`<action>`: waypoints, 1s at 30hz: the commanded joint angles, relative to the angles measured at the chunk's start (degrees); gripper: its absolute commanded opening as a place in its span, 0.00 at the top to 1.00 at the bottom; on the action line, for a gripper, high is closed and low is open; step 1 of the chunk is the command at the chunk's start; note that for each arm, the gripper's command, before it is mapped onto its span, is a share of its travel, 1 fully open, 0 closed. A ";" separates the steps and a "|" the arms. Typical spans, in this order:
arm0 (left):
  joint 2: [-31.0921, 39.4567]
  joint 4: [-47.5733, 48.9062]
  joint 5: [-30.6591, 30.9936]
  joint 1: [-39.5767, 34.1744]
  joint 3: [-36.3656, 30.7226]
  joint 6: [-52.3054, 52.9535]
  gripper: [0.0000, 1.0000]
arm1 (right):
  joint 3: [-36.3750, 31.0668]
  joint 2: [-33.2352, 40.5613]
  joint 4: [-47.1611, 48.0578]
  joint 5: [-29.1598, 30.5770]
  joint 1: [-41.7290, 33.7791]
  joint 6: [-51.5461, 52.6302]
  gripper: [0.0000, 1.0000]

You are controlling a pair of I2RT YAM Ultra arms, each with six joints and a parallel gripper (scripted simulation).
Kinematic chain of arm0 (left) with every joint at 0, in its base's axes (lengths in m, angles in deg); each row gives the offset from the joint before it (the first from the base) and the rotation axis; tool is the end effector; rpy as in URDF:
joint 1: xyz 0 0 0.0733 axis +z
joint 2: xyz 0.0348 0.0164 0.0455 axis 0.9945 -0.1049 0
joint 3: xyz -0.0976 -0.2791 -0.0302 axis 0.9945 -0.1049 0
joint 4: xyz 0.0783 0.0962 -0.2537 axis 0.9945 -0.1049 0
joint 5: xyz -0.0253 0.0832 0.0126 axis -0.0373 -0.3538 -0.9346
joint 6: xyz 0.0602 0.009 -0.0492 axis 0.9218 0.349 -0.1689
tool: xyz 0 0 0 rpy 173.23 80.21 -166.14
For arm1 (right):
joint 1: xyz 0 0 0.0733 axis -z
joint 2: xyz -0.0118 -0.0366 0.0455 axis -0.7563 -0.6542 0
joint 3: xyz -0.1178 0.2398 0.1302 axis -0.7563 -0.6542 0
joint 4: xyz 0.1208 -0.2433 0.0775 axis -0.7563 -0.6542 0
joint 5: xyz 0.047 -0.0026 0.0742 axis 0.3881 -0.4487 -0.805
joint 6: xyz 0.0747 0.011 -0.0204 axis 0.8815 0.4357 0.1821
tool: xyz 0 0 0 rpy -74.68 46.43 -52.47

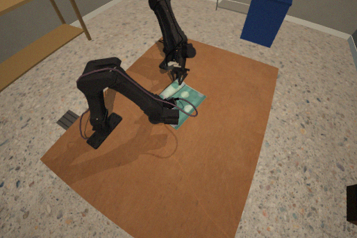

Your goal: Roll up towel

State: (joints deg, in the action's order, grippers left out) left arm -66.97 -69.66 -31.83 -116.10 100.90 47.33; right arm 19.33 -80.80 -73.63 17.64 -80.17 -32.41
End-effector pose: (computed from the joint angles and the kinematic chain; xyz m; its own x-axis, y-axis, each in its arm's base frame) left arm 0.1335 -0.1219 0.1120 0.3623 0.7155 -0.5972 0.9214 -0.1786 0.3451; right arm 0.2150 0.1940 0.0927 -0.5254 -0.7510 -0.3999 -0.6920 0.1038 0.7144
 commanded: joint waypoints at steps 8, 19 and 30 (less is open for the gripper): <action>-0.56 0.59 0.26 -0.78 0.24 -0.57 0.71 | 1.42 -0.52 0.09 -0.86 0.51 -0.73 0.77; -0.56 0.59 0.26 -0.78 0.24 -0.57 0.76 | 1.43 -0.49 0.06 -0.86 0.51 -0.72 0.73; -0.56 0.59 0.26 -0.78 0.24 -0.57 0.76 | 2.27 1.28 -2.51 -0.91 0.53 -0.64 0.27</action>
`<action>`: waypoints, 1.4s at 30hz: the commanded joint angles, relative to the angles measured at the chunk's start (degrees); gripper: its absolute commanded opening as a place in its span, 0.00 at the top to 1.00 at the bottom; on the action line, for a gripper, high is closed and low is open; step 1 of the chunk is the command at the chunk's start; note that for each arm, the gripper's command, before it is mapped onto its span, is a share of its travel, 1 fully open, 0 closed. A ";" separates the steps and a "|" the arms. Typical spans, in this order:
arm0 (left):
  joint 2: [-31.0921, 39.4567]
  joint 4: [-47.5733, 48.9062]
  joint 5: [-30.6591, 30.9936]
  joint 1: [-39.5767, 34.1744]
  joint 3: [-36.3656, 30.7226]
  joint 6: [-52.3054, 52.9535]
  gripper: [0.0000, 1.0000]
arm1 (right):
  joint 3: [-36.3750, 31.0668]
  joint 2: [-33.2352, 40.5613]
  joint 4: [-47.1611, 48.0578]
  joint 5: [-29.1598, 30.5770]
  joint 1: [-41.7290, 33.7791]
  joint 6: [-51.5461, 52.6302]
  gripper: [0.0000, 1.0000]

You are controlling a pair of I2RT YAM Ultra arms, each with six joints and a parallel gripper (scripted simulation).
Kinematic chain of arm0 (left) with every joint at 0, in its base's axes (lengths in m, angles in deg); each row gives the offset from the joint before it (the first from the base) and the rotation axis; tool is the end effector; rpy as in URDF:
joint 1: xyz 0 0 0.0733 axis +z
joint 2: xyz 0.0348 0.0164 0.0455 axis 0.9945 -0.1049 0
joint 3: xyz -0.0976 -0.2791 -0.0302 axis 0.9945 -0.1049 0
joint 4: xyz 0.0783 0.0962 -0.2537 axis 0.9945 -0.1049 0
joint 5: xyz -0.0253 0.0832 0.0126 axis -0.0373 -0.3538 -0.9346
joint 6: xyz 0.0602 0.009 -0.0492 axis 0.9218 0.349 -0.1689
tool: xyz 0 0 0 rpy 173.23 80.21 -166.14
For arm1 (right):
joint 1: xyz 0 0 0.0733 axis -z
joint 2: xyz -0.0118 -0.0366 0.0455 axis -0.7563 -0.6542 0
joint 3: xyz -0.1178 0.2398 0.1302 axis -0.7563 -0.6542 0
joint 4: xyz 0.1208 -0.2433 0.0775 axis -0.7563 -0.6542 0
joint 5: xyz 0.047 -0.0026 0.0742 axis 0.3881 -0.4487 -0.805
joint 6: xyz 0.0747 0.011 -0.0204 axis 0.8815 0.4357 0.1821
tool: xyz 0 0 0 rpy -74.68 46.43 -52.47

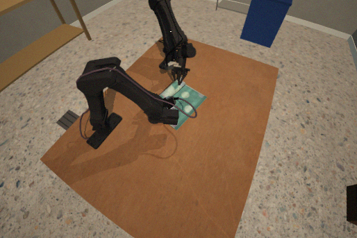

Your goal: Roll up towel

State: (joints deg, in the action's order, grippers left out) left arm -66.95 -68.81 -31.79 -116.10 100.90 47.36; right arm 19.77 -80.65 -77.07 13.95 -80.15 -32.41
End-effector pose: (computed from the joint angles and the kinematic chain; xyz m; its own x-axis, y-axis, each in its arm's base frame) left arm 0.1348 -0.1228 0.1131 0.3706 0.7102 -0.5986 0.9168 -0.1763 0.3584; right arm 0.2109 0.1942 0.0994 -0.5635 -0.7334 -0.3802 -0.6351 0.0903 0.7672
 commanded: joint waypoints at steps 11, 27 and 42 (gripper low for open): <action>-2.13 -2.32 1.07 -0.22 1.85 -0.59 0.76 | 3.82 1.96 -5.38 3.36 3.40 -4.95 0.15; -15.03 -18.38 7.01 3.48 14.56 -0.21 0.76 | 11.99 1.25 -23.24 6.04 11.75 -18.66 0.14; -34.38 -40.77 12.62 6.92 31.72 3.50 0.76 | -3.44 25.11 1.75 16.85 1.39 -3.69 0.09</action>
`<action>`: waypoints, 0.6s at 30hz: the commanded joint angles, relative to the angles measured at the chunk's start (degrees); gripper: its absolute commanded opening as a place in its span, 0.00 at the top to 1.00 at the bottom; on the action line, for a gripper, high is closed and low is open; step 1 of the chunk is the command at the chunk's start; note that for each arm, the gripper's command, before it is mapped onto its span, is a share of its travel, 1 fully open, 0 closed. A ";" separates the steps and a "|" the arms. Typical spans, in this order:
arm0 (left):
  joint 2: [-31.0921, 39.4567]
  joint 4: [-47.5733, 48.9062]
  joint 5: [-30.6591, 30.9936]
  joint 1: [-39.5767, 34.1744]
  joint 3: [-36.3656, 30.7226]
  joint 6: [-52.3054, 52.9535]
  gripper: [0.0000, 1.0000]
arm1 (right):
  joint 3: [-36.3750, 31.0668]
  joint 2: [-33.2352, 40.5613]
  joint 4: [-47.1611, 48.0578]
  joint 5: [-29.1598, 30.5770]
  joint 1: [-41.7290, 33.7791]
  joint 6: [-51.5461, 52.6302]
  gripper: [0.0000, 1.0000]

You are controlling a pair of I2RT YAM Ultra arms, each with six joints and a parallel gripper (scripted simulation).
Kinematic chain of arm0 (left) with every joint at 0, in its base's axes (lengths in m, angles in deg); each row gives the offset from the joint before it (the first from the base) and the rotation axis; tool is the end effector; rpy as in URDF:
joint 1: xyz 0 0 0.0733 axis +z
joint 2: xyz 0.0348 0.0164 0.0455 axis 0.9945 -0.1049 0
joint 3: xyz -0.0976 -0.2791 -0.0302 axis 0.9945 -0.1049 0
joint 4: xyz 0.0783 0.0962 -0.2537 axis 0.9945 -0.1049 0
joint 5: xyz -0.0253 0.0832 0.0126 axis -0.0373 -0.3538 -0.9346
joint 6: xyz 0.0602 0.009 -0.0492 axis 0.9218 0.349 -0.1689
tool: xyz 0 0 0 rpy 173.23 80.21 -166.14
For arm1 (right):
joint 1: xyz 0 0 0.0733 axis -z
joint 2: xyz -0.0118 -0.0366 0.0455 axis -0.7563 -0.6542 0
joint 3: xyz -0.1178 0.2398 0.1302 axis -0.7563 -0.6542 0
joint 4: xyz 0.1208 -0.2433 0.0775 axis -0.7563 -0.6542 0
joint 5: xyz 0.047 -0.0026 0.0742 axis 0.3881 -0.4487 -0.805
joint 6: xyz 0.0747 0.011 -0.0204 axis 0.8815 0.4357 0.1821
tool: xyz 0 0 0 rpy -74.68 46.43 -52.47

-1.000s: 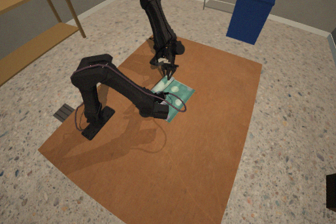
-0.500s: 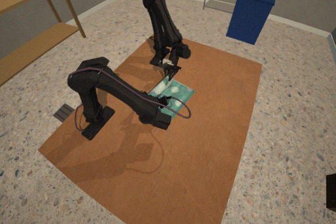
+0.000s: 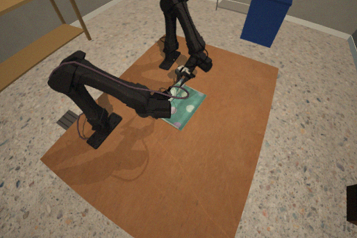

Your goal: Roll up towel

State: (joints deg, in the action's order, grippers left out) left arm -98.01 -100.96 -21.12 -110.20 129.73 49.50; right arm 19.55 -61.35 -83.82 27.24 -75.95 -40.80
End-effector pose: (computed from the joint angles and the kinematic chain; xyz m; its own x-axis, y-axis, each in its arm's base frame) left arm 0.2068 -0.1492 0.1256 -0.0056 0.7947 -0.6070 0.9576 -0.1707 -0.2323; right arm 0.2099 0.1600 0.1727 -0.3489 -0.7690 -0.5357 -0.8845 0.0812 0.4595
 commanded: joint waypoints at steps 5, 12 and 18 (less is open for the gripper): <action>-10.35 -16.70 3.34 1.84 8.81 3.08 0.76 | -10.61 17.64 18.99 13.86 -11.21 11.49 0.07; -16.52 -23.74 4.28 2.41 13.76 4.99 0.76 | -16.77 26.41 26.64 26.62 -21.06 16.15 0.05; -21.90 -29.71 4.73 2.82 17.70 7.11 0.76 | -22.08 31.67 33.11 42.67 -32.60 20.16 0.03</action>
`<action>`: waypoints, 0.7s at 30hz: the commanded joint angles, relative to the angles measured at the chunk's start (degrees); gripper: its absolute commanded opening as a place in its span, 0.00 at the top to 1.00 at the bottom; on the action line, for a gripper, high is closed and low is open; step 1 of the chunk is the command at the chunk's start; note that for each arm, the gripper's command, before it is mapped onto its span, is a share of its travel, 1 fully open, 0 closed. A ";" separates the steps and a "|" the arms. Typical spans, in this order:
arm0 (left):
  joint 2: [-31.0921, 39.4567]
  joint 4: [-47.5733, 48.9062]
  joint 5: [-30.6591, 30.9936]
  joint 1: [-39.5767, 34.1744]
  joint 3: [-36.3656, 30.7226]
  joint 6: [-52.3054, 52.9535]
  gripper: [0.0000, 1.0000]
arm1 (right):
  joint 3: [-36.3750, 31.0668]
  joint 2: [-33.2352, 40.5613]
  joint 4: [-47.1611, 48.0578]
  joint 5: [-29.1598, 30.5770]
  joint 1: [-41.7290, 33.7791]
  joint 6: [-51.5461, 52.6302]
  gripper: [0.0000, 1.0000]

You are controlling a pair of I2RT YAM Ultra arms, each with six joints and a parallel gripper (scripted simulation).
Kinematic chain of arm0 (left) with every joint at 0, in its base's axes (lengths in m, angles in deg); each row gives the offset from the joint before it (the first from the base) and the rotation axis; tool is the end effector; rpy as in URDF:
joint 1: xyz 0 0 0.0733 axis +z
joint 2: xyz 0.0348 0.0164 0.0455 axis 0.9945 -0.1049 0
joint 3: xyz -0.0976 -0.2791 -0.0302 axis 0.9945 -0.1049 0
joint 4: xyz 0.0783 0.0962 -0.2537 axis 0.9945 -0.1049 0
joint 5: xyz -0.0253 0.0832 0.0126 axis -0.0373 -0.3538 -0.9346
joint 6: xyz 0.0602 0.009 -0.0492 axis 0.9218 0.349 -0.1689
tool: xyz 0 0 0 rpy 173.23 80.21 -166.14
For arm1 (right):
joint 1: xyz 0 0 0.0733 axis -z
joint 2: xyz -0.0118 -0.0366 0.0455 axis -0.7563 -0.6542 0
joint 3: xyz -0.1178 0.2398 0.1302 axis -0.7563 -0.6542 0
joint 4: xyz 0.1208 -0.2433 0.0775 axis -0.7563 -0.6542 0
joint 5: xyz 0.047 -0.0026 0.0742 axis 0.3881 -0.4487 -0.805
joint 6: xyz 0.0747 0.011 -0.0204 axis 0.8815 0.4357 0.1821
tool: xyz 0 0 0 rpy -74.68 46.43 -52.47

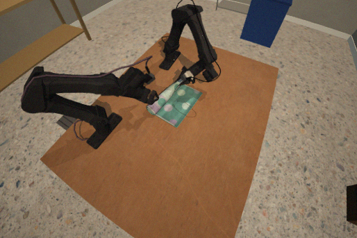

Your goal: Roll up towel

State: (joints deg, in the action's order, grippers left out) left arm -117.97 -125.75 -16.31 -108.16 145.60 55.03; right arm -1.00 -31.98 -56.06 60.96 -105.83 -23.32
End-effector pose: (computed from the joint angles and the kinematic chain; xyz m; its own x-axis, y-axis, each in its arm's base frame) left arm 0.2371 -0.1576 0.1080 -0.2358 0.8491 -0.4728 0.7630 -0.1396 -0.6312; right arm 0.1064 0.1873 0.1797 0.0781 -0.7963 -0.5999 -0.9832 0.0381 -0.1786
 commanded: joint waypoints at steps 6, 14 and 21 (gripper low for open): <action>-3.67 -6.67 -0.02 0.88 2.99 2.31 0.76 | -2.45 2.09 6.83 12.86 -5.16 3.59 0.02; -5.18 -4.66 -0.06 0.89 2.37 2.41 0.76 | -2.88 2.08 7.34 11.66 -3.32 1.76 0.02; -5.42 -4.37 -0.06 0.88 2.30 2.41 0.76 | -5.12 1.11 10.45 11.61 -3.32 1.75 0.02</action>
State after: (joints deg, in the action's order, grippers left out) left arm -122.29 -131.01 -15.50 -107.92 147.43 56.93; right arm -4.30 -31.19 -48.89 72.35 -109.41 -21.39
